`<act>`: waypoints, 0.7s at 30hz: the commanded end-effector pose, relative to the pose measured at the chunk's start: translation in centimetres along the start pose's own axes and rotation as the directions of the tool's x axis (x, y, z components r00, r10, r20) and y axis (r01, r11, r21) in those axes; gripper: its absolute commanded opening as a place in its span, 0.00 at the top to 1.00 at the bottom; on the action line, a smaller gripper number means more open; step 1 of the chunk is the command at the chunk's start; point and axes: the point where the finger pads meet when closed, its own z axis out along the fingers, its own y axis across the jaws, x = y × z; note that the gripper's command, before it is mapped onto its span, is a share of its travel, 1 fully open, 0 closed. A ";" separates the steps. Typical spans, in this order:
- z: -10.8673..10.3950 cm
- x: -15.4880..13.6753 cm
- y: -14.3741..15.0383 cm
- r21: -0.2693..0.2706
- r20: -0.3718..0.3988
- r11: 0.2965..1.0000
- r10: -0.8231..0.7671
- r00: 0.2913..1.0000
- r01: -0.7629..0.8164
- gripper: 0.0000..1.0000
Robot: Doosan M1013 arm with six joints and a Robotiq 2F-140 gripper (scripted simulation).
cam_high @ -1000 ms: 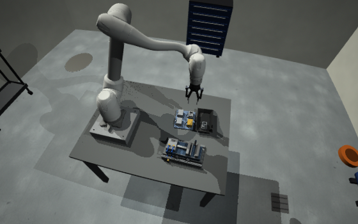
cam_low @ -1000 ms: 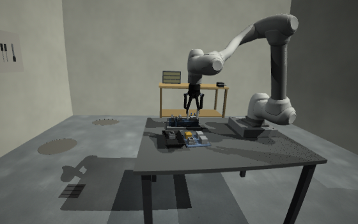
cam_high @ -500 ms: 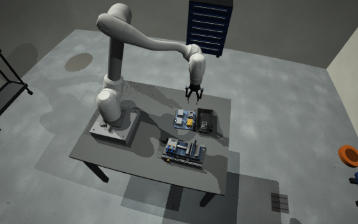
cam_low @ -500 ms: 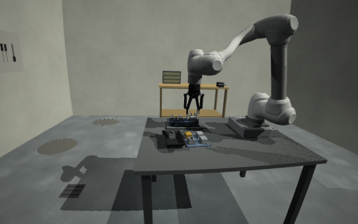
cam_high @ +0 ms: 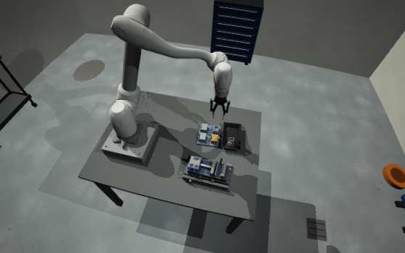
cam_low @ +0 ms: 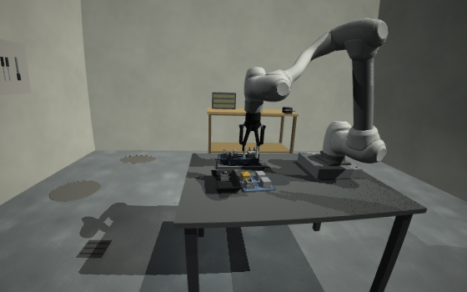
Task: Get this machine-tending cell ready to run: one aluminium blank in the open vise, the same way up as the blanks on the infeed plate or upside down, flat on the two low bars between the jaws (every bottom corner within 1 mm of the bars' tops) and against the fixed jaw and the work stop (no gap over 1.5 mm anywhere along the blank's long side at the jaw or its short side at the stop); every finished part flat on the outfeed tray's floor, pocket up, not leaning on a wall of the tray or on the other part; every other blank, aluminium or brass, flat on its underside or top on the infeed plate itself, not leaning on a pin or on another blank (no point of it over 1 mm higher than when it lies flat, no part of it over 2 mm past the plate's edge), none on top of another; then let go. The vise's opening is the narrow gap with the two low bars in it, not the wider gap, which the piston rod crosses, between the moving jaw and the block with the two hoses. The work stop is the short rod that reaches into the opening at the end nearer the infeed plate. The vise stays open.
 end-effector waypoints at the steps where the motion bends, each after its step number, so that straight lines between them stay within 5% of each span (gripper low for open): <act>1: 1.5 -0.2 0.4 -0.012 0.003 1.000 0.005 1.000 -0.005 0.60; 21: 7.9 -0.2 0.4 -0.012 0.003 1.000 0.005 1.000 -0.005 0.60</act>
